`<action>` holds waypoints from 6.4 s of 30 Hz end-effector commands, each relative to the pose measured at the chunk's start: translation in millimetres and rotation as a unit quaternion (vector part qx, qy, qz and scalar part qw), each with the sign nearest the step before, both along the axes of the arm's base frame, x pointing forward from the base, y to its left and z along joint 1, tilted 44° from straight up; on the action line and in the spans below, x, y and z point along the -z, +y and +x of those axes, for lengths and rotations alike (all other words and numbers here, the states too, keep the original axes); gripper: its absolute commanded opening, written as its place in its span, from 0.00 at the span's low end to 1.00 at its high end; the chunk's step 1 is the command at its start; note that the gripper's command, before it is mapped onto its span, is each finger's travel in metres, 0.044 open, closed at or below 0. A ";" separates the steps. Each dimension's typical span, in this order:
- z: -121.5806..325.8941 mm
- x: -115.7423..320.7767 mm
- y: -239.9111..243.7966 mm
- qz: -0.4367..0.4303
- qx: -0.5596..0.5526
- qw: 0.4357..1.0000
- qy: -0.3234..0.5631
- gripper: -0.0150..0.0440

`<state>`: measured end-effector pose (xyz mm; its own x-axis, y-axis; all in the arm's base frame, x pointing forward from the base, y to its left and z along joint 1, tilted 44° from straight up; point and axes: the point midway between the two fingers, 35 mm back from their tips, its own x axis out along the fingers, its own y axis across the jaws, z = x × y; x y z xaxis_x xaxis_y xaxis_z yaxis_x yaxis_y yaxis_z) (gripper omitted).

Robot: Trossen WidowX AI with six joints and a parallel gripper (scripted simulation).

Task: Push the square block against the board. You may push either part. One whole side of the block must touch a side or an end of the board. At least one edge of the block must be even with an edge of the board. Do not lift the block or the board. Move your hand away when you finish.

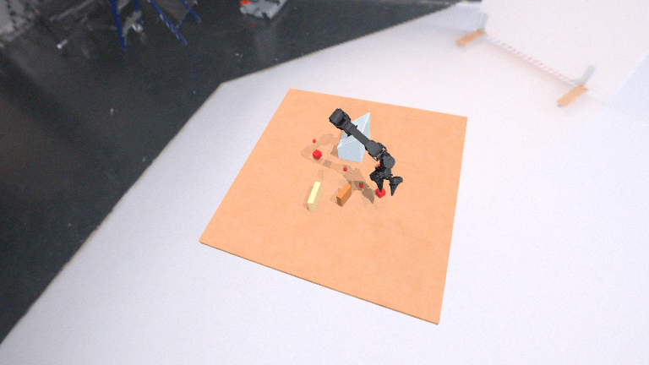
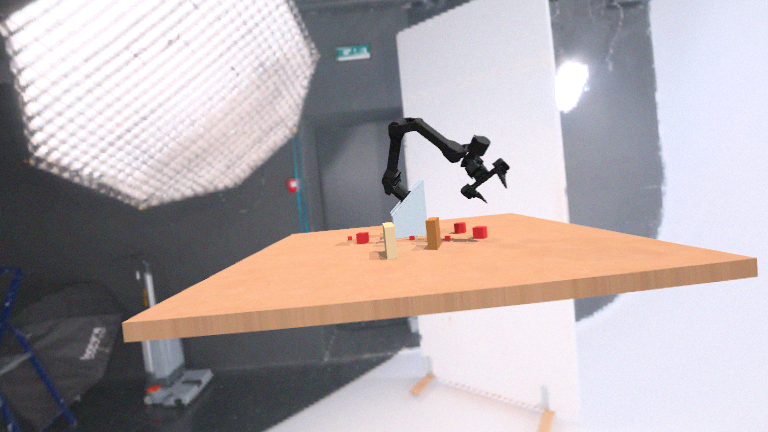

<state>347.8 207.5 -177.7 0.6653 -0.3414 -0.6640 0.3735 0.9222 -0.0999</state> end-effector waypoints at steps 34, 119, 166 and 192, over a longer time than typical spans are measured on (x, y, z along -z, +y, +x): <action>96.4 -237.8 -276.1 0.056 0.489 0.870 -0.018 0.25; 75.4 -213.1 -325.2 0.056 0.555 0.829 -0.021 0.25; 74.8 -270.2 -312.1 0.056 0.555 0.829 -0.021 0.25; 77.3 -252.8 -293.5 0.005 0.467 0.881 0.071 0.25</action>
<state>424.5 -92.9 84.2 0.0106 -0.6944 -0.7195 0.9765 0.1621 -0.1420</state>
